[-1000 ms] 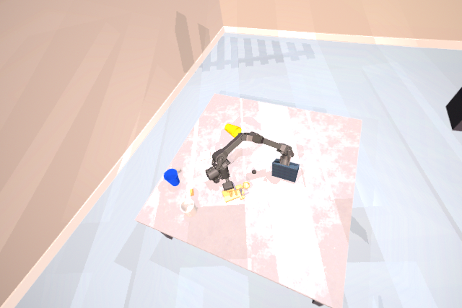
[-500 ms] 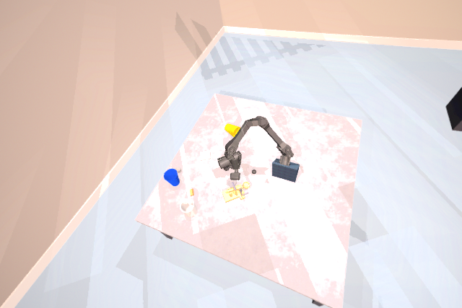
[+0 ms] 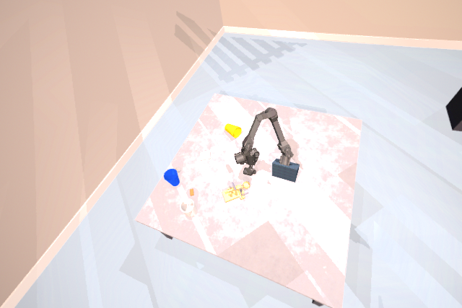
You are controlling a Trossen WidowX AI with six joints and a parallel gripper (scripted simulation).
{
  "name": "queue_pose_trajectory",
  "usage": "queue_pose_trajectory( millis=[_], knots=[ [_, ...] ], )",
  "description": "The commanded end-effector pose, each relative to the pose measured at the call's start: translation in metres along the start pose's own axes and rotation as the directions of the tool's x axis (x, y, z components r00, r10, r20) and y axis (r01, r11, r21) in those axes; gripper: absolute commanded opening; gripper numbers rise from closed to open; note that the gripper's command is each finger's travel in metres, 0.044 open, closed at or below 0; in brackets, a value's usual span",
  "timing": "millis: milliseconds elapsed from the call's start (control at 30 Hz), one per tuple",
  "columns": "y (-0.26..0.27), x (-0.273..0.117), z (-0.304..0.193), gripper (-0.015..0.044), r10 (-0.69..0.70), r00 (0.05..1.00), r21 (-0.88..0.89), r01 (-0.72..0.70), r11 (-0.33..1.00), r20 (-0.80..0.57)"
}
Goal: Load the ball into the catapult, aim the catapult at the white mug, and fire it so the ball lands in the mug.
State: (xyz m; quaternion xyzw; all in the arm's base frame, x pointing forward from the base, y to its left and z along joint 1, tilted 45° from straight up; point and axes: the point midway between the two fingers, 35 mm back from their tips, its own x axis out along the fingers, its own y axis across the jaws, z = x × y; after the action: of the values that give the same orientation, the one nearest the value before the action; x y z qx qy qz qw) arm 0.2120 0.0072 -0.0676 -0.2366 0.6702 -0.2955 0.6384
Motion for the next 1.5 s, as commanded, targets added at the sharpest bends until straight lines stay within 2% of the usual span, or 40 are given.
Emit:
queue_pose_trajectory(
  millis=[0, 1200, 1400, 1467],
  knots=[
    [-0.005, 0.003, -0.005, 0.0300, -0.001, 1.000, 0.027, 0.001, 1.000, 0.007],
    [-0.007, 0.057, -0.007, 0.0300, -0.004, 1.000, 0.027, 0.004, 1.000, 0.007],
    [-0.007, 0.057, -0.007, 0.0142, -0.004, 1.000, 0.027, 0.004, 1.000, 0.007],
    [-0.007, 0.057, -0.007, 0.0129, -0.004, 1.000, 0.027, 0.004, 1.000, 0.007]
  ],
)
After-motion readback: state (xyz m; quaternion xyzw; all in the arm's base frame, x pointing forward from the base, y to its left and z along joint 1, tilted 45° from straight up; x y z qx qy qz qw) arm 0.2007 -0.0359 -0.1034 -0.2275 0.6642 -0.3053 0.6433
